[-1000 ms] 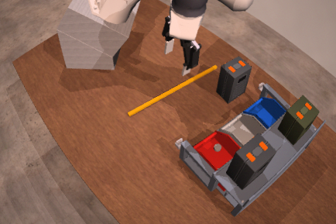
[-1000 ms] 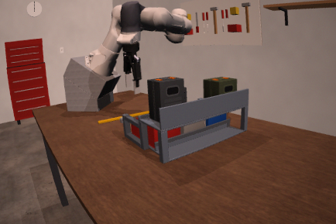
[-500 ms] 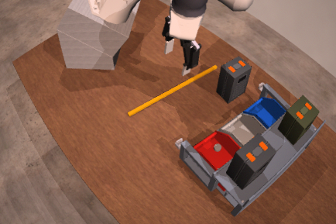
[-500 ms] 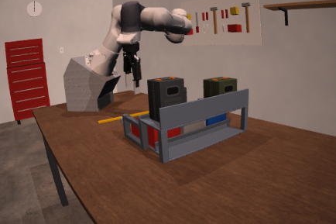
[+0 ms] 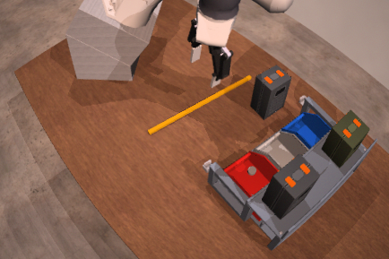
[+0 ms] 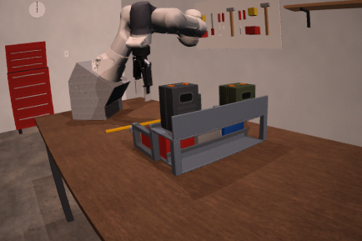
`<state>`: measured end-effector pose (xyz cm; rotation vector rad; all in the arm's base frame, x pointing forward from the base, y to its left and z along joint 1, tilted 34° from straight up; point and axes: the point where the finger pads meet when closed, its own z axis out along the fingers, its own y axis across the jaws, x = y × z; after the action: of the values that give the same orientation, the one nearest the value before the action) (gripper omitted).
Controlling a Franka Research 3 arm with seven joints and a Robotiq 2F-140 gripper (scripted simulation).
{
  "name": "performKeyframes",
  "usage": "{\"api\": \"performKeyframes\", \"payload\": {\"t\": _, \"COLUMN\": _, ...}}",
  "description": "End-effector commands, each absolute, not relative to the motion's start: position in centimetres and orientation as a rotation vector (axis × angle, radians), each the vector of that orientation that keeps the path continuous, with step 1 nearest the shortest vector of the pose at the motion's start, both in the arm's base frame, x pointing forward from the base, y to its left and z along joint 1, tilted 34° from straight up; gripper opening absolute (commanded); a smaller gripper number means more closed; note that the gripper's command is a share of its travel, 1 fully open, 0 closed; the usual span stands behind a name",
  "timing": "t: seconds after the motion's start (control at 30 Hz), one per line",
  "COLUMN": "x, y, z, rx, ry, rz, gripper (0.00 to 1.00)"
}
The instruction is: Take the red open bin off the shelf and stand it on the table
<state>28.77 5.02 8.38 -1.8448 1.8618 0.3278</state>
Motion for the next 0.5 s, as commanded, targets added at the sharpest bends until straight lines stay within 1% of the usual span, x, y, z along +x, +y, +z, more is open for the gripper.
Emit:
{"api": "performKeyframes", "payload": {"t": 0.0, "x": 28.73, "y": 5.04, "z": 8.38, "rx": -1.734, "ry": 1.866, "rz": 0.038, "gripper": 0.57}}
{"api": "performKeyframes", "payload": {"t": 0.4, "x": 28.73, "y": 5.04, "z": 8.38, "rx": -1.734, "ry": 1.866, "rz": 0.038, "gripper": 0.57}}
{"api": "performKeyframes", "payload": {"t": 0.43, "x": 28.76, "y": 5.02, "z": 8.38, "rx": -1.824, "ry": 1.865, "rz": 0.269, "gripper": 0.57}}
{"api": "performKeyframes", "payload": {"t": 0.47, "x": 28.75, "y": 5.03, "z": 8.38, "rx": -1.803, "ry": 1.866, "rz": 0.210, "gripper": 0.57}}
